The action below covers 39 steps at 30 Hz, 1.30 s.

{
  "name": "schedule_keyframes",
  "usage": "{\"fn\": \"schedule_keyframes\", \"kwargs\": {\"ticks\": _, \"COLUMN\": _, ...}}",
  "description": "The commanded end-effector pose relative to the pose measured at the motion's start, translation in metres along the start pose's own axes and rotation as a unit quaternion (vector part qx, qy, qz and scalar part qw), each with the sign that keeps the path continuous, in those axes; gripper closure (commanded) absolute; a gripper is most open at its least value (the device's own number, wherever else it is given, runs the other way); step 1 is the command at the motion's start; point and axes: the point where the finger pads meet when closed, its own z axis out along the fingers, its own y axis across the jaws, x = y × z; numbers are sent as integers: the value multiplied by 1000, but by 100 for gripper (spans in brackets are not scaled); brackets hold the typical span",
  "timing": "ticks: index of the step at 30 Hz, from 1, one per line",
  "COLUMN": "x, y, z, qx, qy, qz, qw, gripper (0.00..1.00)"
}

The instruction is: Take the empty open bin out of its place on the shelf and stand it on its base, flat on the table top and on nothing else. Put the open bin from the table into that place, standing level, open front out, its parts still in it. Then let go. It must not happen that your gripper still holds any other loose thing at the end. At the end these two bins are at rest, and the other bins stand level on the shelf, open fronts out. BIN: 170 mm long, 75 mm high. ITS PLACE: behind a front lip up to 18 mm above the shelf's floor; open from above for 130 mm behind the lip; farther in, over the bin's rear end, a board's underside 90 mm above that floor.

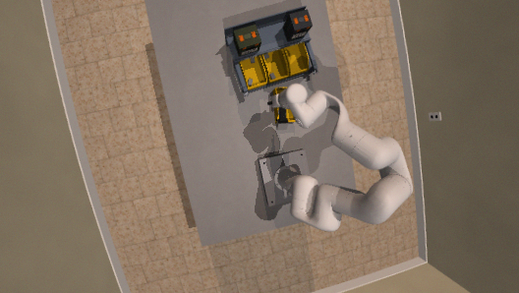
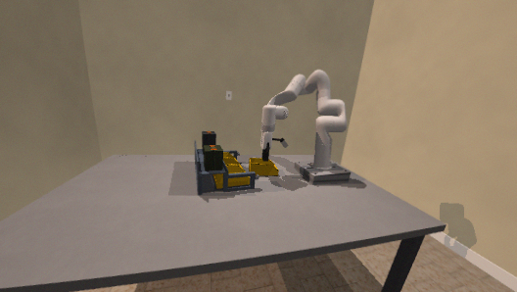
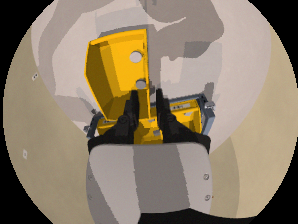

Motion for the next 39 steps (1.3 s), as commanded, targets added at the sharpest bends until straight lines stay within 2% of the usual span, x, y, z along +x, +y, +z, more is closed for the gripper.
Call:
{"fn": "schedule_keyframes", "kwargs": {"ticks": 1, "x": -1, "y": 0, "z": 5, "qx": 0, "qy": -1, "qz": 0, "qw": 1000, "gripper": 74}}
{"fn": "schedule_keyframes", "kwargs": {"ticks": 14, "x": -2, "y": 0, "z": 12, "qx": 0, "qy": -1, "qz": 0, "qw": 1000, "gripper": 74}}
{"fn": "schedule_keyframes", "kwargs": {"ticks": 39, "x": -2, "y": 1, "z": 13, "qx": 0, "qy": -1, "qz": 0, "qw": 1000, "gripper": 74}}
